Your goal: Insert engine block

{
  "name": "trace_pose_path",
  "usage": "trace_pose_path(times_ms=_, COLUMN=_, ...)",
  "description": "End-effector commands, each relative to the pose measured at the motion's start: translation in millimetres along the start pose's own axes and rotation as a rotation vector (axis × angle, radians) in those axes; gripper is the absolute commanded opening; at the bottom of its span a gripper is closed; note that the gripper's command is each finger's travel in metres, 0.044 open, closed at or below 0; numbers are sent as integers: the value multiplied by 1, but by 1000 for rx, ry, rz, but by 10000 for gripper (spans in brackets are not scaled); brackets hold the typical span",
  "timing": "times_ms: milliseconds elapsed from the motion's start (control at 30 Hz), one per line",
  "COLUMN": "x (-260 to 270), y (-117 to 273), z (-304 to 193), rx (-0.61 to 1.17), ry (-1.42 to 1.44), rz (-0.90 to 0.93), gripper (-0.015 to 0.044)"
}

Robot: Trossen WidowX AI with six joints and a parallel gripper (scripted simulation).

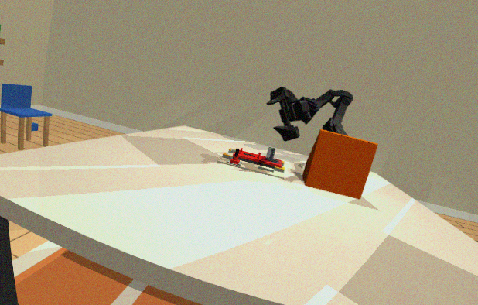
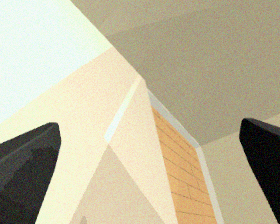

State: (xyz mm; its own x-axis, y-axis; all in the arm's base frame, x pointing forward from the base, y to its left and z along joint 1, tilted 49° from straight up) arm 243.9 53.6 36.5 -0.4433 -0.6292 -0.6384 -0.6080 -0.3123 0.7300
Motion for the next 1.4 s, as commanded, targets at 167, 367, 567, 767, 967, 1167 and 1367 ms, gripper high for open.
trace_pose_path(times_ms=167, x=3, y=-1, z=-4, rx=9, ry=-107, rz=56, gripper=440)
trace_pose_path(times_ms=367, x=8, y=-2, z=-9, rx=38, ry=-286, rz=151, gripper=440)
trace_pose_path(times_ms=567, x=13, y=-1, z=-15, rx=85, ry=-463, rz=245, gripper=440)
trace_pose_path(times_ms=767, x=17, y=2, z=-21, rx=148, ry=-636, rz=333, gripper=440)
trace_pose_path(times_ms=967, x=21, y=6, z=-26, rx=230, ry=-804, rz=415, gripper=440)
trace_pose_path(times_ms=1167, x=25, y=12, z=-32, rx=335, ry=-965, rz=492, gripper=440)
trace_pose_path(times_ms=1367, x=28, y=20, z=-38, rx=458, ry=-1115, rz=556, gripper=440)
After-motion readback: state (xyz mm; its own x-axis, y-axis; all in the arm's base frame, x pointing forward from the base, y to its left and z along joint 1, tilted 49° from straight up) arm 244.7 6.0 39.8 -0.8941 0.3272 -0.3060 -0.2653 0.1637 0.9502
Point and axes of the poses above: the point midway between the two fingers, 35 mm back from their tips, its own y axis back along the fingers, its own x axis across the jaws, z = x × y, the point moved 3 cm from there along y, back along the fingers, and after that the axes turned 13 degrees about y, right-handed, at the moved point
